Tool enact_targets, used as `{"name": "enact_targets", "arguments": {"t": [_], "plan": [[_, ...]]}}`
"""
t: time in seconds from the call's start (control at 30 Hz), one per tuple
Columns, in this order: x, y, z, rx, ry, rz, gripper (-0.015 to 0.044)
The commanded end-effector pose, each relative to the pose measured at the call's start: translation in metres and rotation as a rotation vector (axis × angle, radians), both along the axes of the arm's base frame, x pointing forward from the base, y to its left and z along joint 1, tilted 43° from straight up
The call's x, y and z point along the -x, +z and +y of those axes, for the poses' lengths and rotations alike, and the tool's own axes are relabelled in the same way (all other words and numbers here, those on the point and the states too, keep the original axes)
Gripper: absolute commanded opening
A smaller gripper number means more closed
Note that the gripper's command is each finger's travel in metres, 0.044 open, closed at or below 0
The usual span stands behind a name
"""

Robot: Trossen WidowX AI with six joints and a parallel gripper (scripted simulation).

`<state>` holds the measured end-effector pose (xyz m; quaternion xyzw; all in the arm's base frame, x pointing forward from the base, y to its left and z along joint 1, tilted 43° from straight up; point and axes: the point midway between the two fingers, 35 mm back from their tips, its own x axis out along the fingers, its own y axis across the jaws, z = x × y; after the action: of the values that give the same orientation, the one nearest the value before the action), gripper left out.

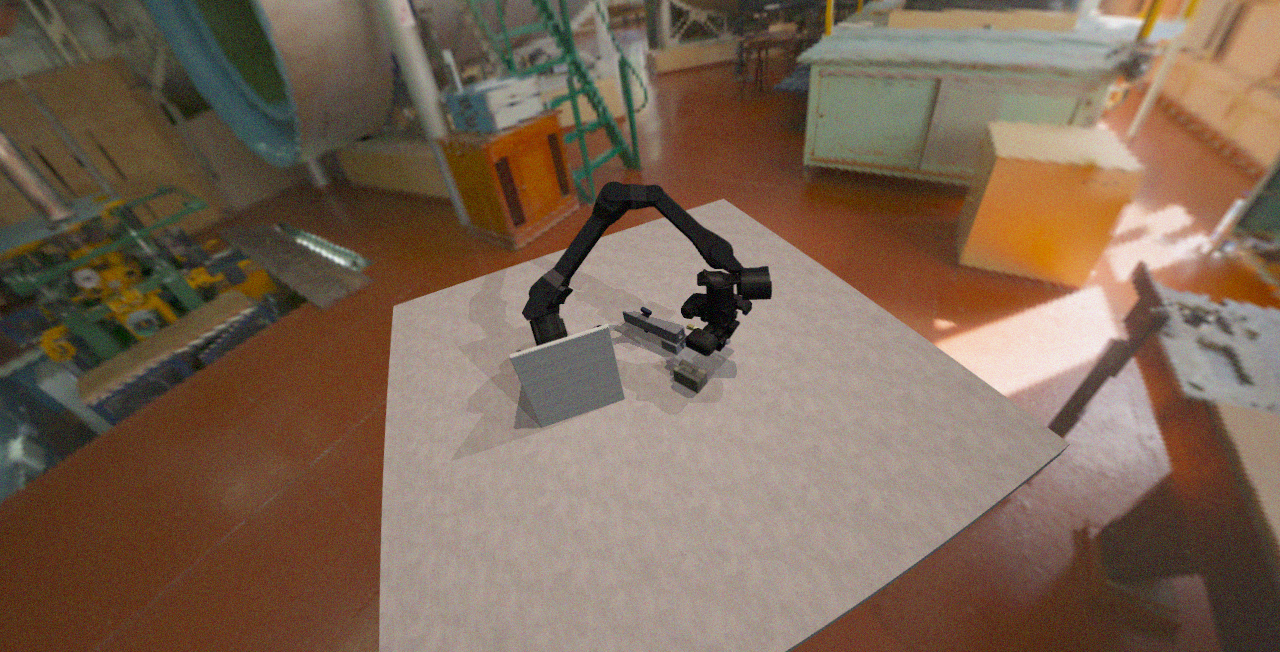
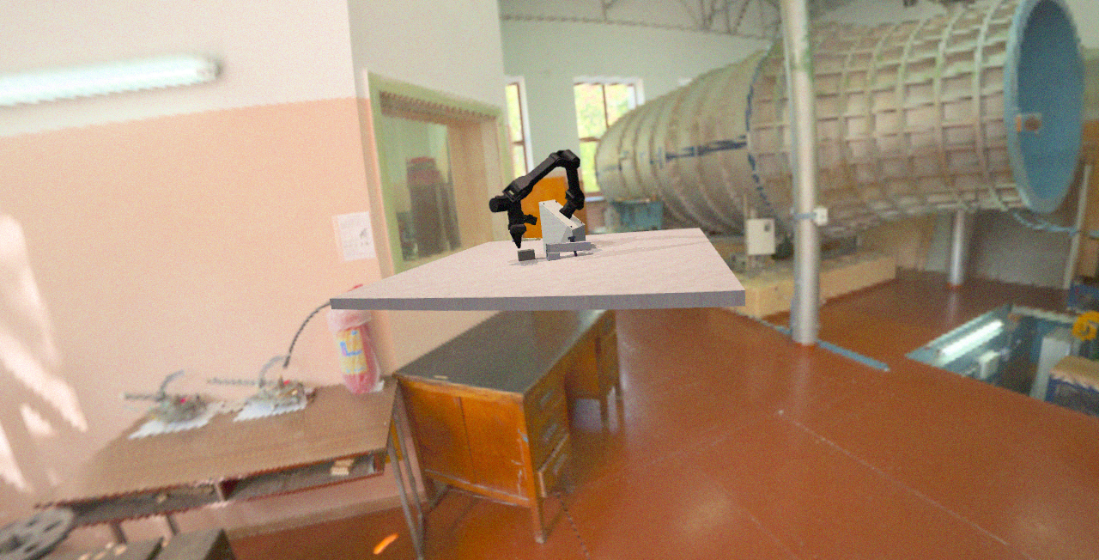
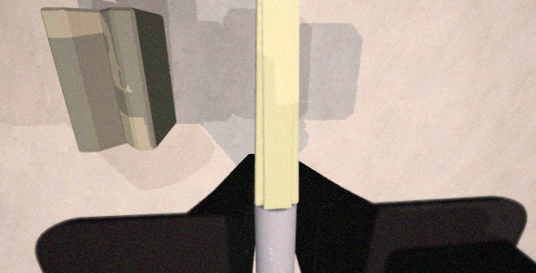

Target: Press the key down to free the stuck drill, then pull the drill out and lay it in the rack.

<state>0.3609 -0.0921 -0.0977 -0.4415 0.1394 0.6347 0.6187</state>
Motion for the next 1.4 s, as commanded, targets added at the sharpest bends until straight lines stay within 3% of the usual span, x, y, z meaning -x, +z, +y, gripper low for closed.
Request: {"name": "enact_targets", "arguments": {"t": [0.0,1.37], "plan": [[0.001,0.001,-0.003,0.006,0.002,0.0,0.0],[0.051,-0.034,-0.018,0.008,0.002,0.003,0.0]]}}
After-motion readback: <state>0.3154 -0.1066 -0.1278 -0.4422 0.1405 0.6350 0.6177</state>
